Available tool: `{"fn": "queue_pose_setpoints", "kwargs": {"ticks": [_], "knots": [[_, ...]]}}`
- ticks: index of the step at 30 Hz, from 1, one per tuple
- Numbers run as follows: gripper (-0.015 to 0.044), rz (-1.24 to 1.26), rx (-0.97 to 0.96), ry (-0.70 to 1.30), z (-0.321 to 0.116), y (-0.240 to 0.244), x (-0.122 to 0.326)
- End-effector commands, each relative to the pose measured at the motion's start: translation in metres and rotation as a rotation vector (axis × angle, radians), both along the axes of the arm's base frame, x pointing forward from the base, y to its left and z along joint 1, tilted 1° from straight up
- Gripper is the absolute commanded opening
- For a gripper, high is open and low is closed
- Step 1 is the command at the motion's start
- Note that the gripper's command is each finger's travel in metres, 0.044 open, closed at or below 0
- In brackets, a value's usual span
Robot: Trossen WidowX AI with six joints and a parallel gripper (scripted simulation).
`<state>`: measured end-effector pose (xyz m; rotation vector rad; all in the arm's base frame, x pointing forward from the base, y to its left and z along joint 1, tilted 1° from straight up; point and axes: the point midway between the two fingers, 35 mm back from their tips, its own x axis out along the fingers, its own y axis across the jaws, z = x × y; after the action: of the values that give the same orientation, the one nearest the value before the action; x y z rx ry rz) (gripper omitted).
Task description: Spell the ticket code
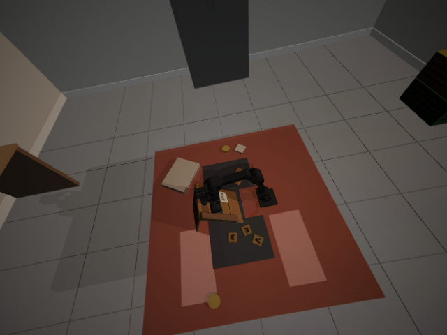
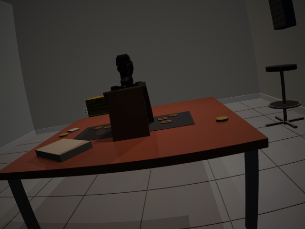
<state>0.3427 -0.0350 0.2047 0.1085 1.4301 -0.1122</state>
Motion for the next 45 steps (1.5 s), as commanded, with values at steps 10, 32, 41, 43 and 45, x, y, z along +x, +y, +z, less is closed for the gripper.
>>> {"fn": "queue_pose_setpoints", "kwargs": {"ticks": [10, 32, 41, 43, 45], "knots": [[0.0000, 0.002, 0.006, -0.003, 0.009, 0.002, -0.010], [0.0053, 0.035, -0.001, -0.012, 0.020, 0.002, -0.023], [0.0289, 0.727, -0.178, -0.266, 0.070, 0.001, -0.068], [0.0341, 0.900, -0.253, -0.321, 0.081, 0.003, -0.081], [0.0394, 1.071, -0.342, -0.371, 0.091, 0.005, -0.094]]}}
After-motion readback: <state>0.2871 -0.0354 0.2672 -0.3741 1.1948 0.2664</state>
